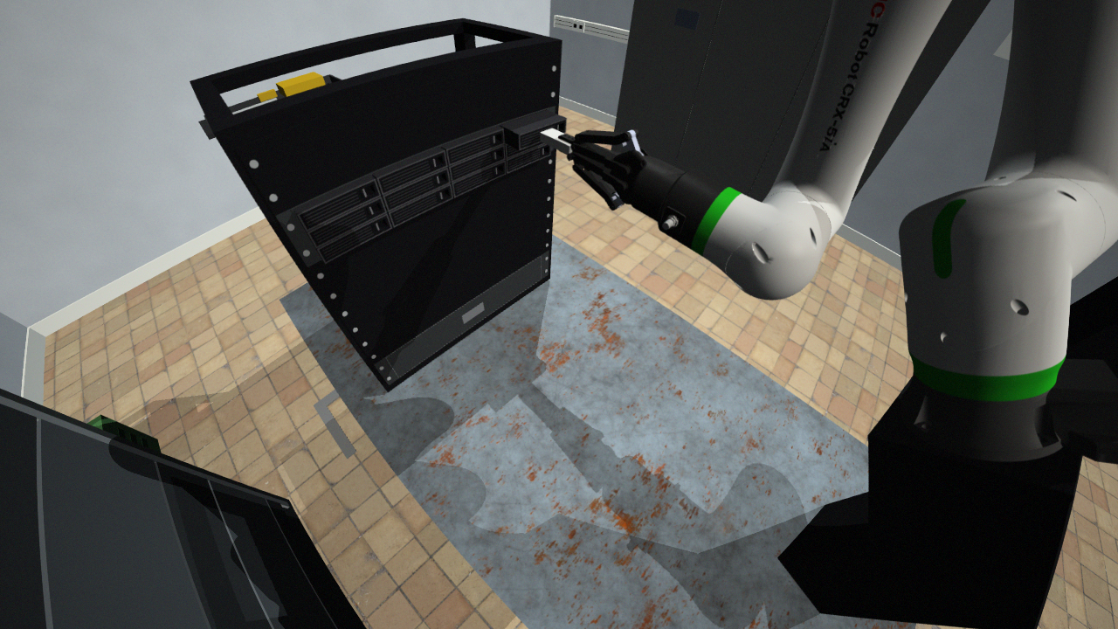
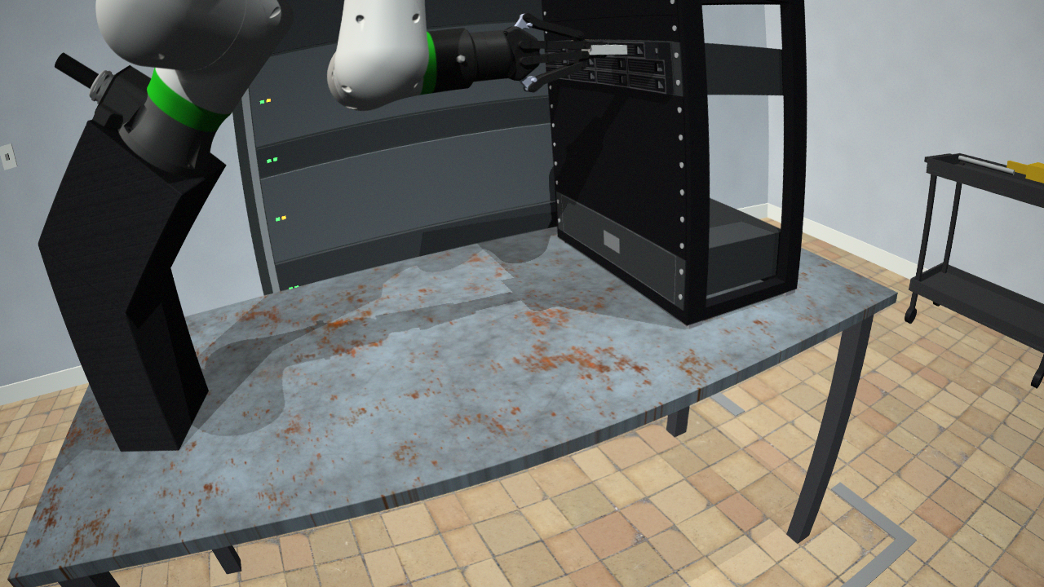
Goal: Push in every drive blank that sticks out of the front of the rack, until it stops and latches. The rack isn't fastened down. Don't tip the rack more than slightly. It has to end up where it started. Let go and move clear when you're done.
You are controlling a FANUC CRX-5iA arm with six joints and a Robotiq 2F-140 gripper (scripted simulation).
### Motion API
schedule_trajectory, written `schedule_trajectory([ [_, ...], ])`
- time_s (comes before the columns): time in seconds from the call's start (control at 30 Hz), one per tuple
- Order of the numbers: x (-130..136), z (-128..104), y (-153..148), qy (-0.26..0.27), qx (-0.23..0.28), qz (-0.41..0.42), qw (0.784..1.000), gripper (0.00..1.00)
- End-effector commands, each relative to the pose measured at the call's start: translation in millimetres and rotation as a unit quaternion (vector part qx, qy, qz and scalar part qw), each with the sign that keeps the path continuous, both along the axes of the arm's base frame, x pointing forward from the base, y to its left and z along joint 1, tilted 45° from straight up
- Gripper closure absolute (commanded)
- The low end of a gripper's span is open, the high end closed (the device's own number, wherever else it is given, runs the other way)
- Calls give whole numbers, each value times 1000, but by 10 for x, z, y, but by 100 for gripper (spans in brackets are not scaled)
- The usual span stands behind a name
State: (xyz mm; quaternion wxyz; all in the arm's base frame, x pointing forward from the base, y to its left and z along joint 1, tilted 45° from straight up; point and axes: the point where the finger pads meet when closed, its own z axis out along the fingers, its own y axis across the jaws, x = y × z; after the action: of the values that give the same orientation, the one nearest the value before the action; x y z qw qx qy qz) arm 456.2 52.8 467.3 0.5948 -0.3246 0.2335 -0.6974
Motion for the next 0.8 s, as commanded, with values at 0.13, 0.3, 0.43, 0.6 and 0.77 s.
schedule_trajectory([
  [0.13, 54, 57, 6, 0, 0, 0, 1000, 90],
  [0.3, 54, 57, 6, 0, 0, 0, 1000, 90],
  [0.43, 55, 58, 6, 0, 0, 0, 1000, 90],
  [0.6, 97, 96, 9, 0, 0, 0, 1000, 90],
  [0.77, 127, 125, 12, 0, 0, 0, 1000, 90],
])
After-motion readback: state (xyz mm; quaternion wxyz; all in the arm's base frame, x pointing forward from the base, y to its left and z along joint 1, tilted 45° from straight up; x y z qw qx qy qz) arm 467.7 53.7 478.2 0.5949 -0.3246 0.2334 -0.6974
